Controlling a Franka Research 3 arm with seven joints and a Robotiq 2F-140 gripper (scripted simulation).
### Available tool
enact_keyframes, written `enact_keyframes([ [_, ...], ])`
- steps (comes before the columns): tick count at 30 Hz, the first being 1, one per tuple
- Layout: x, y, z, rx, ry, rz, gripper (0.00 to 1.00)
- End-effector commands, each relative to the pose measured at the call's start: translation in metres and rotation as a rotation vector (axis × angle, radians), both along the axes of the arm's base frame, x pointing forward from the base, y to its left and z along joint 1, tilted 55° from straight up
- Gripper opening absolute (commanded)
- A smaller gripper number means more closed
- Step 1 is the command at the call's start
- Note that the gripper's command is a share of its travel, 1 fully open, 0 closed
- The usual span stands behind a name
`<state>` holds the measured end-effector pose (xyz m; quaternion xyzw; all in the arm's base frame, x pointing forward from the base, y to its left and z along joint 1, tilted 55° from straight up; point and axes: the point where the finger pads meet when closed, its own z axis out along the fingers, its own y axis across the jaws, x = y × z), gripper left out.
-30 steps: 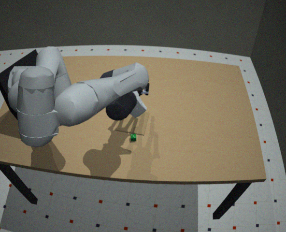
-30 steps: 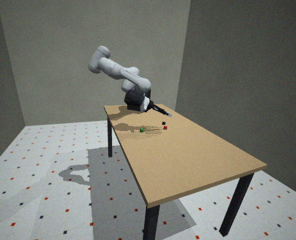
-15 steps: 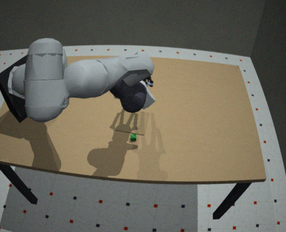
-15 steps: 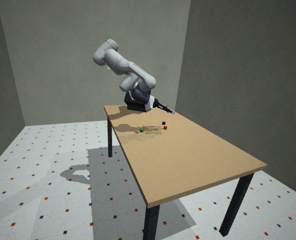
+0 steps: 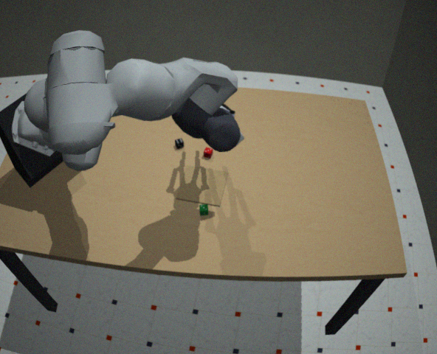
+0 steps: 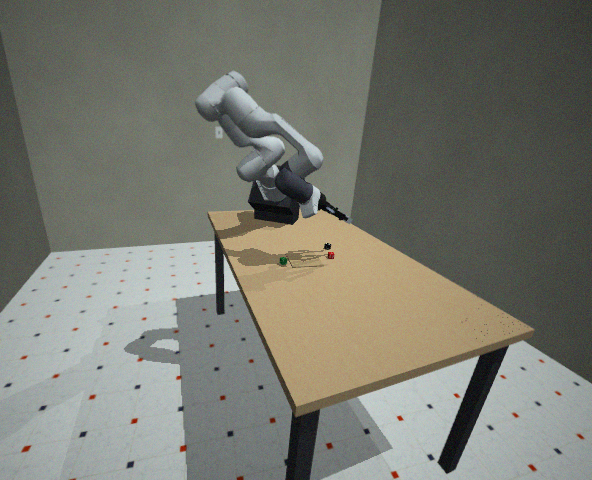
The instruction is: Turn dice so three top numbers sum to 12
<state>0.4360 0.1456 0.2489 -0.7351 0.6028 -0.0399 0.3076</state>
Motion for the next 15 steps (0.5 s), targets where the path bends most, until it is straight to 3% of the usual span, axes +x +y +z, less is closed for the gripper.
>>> enact_keyframes([
  [1,-0.01,0.007,-0.009,0.001,0.131,-0.106,0.25],
  [15,-0.029,0.007,-0.034,-0.172,0.243,-0.206,0.25],
])
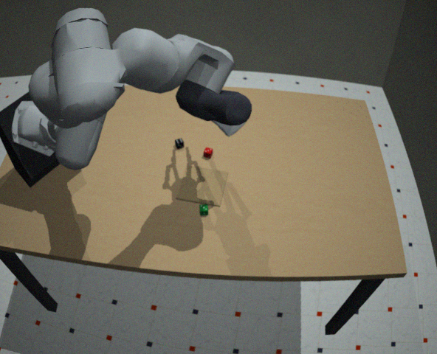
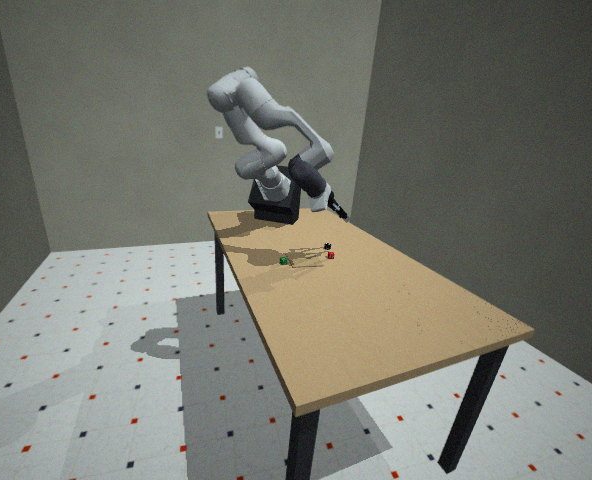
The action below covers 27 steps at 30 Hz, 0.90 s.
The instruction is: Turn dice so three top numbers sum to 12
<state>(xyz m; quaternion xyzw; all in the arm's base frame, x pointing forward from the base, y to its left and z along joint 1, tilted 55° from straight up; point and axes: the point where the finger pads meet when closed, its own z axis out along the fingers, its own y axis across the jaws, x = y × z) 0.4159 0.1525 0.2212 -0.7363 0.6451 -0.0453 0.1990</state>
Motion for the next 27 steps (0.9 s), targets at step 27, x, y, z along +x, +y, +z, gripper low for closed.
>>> enact_keyframes([
  [27,-0.015,-0.04,-0.027,-0.424,0.021,-0.45,0.25],
])
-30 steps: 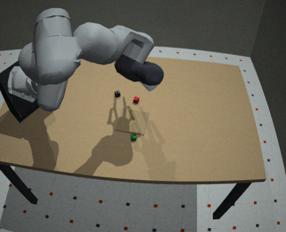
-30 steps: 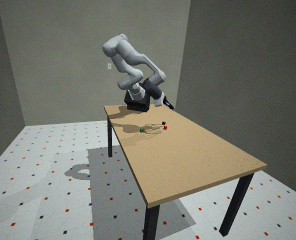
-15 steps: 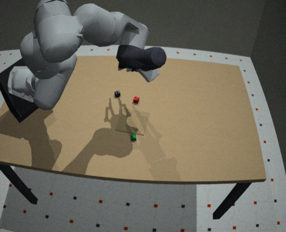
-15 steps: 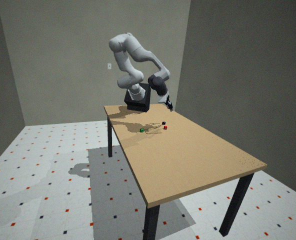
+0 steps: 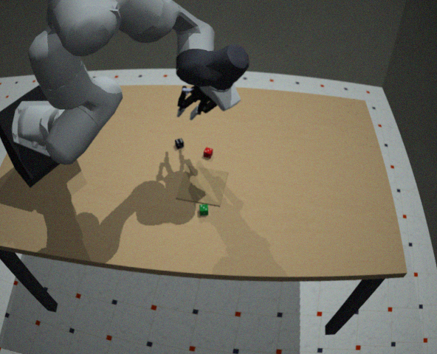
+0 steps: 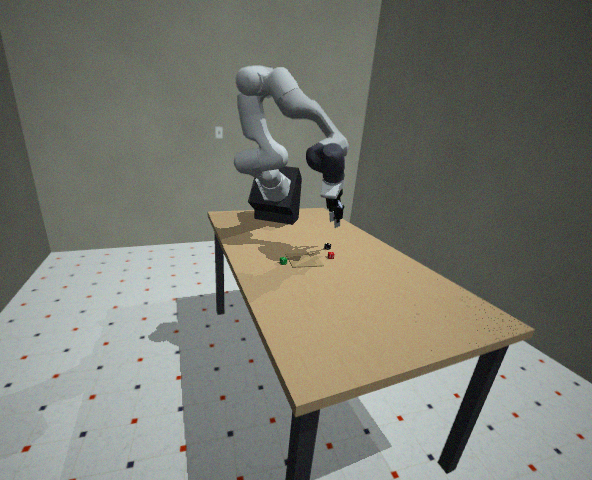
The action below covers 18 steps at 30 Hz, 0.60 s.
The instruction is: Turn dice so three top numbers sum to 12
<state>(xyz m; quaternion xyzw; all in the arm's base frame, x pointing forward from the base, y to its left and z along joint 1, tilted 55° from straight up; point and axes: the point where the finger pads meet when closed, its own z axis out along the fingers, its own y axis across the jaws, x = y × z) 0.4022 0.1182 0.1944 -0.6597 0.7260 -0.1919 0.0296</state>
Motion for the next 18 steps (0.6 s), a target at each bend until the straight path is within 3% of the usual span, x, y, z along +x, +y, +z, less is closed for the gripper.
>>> enact_keyframes([
  [1,-0.001,-0.006,0.0,-0.031,-0.038,-0.153,0.25],
  [6,0.008,-0.016,0.007,-0.124,-0.129,-0.216,0.25],
  [9,0.009,-0.017,0.007,-0.128,-0.135,-0.22,0.25],
  [11,0.017,-0.022,0.015,-0.182,-0.215,-0.257,0.25],
  [18,0.036,-0.024,0.033,-0.245,-0.375,-0.308,0.25],
])
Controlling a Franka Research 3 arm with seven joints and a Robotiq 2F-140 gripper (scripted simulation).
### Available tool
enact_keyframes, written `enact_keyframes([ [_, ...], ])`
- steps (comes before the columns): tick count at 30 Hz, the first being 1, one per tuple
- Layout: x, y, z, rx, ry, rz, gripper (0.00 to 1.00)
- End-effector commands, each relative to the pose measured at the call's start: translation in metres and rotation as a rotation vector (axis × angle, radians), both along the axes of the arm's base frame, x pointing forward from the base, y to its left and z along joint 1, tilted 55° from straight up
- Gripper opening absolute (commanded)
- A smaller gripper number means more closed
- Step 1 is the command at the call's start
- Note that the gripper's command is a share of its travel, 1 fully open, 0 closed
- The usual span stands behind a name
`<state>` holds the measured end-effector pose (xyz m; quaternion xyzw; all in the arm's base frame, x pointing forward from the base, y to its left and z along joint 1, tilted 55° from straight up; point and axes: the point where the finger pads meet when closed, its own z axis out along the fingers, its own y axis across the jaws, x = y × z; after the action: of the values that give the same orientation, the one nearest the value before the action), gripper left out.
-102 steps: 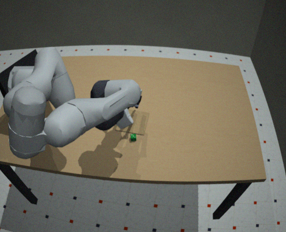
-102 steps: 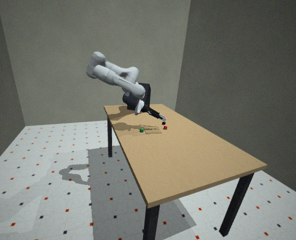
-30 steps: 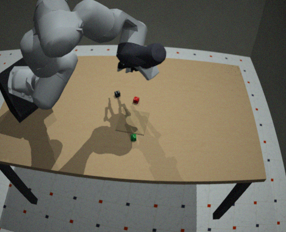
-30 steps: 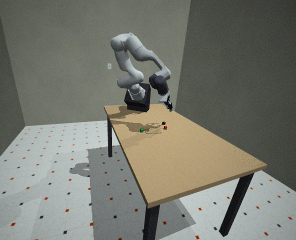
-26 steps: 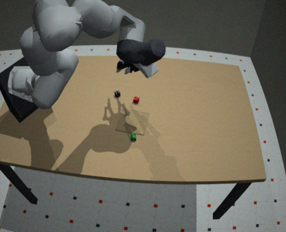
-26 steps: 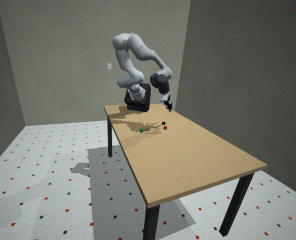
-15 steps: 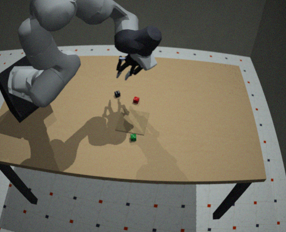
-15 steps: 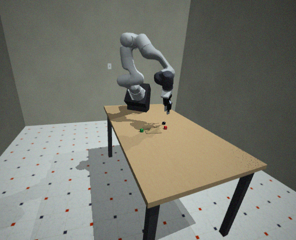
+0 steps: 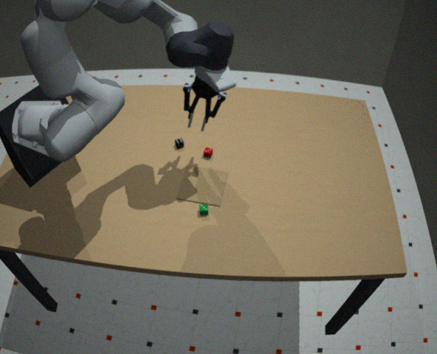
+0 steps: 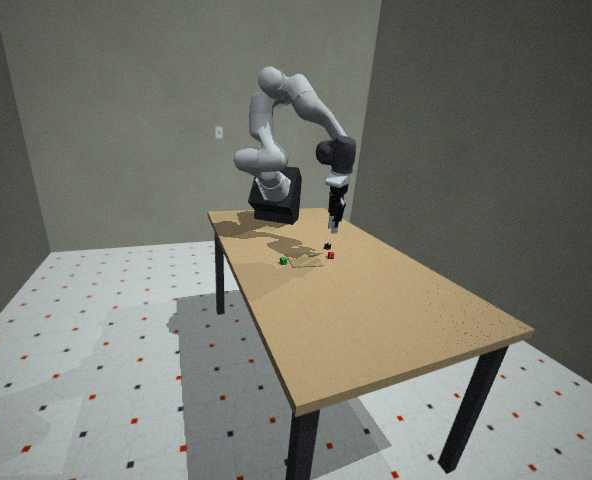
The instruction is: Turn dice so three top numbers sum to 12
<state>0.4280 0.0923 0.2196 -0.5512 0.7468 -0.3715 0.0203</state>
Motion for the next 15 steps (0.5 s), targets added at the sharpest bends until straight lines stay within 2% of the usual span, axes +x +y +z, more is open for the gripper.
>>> enact_keyframes([
  [1,0.011,0.002,0.009,0.013,-0.131,-0.09,0.25],
  [3,0.018,0.003,0.017,-0.005,-0.195,-0.098,0.25],
  [6,0.024,0.005,0.023,-0.016,-0.245,-0.101,0.25],
  [13,0.028,0.006,0.027,-0.021,-0.274,-0.102,0.25],
  [14,0.028,0.006,0.027,-0.021,-0.274,-0.102,1.0],
  [15,0.028,0.006,0.027,-0.021,-0.274,-0.102,1.0],
])
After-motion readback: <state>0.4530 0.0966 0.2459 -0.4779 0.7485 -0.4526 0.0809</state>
